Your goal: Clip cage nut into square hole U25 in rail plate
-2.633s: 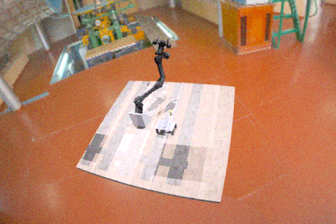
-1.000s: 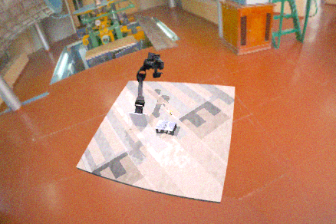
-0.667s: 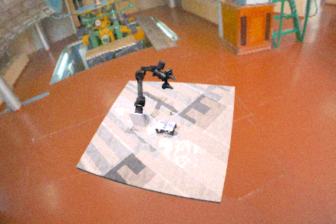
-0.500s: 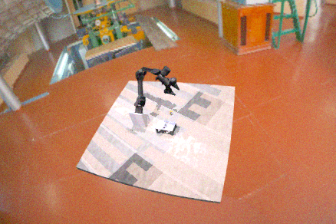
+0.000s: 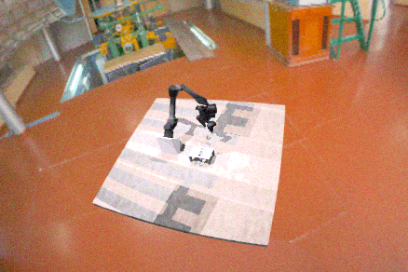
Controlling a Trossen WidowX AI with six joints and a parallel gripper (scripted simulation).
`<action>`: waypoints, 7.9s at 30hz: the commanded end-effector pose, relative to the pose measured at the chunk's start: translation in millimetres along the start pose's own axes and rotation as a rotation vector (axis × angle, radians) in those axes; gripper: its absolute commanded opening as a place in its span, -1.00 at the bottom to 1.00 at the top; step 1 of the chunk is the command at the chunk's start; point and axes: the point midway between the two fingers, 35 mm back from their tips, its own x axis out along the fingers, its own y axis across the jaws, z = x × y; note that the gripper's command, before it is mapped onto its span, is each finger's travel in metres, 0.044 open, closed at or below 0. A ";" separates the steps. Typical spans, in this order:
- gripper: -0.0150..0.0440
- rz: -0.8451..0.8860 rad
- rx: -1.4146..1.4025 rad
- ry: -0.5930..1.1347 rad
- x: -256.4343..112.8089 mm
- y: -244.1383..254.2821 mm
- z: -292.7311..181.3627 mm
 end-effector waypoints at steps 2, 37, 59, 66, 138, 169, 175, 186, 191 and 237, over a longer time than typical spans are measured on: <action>1.00 0.109 0.064 0.043 17.2 23.3 -8.8; -0.08 0.110 0.064 0.042 54.7 27.7 -10.1; -0.08 0.111 0.064 0.041 74.4 30.3 -10.8; -0.08 0.111 0.064 0.041 76.7 30.6 -10.9; -0.39 0.115 0.061 0.039 76.0 30.4 -10.9; -0.39 0.098 0.176 0.058 -25.9 -1.5 -25.8; -0.39 0.084 0.367 0.073 -24.4 -29.9 -46.6; -0.39 0.072 0.719 0.090 -22.3 -74.0 -93.4; -0.39 0.071 0.878 0.094 -21.1 -90.1 -117.9; -0.39 -0.022 0.949 0.146 17.7 -90.5 -127.6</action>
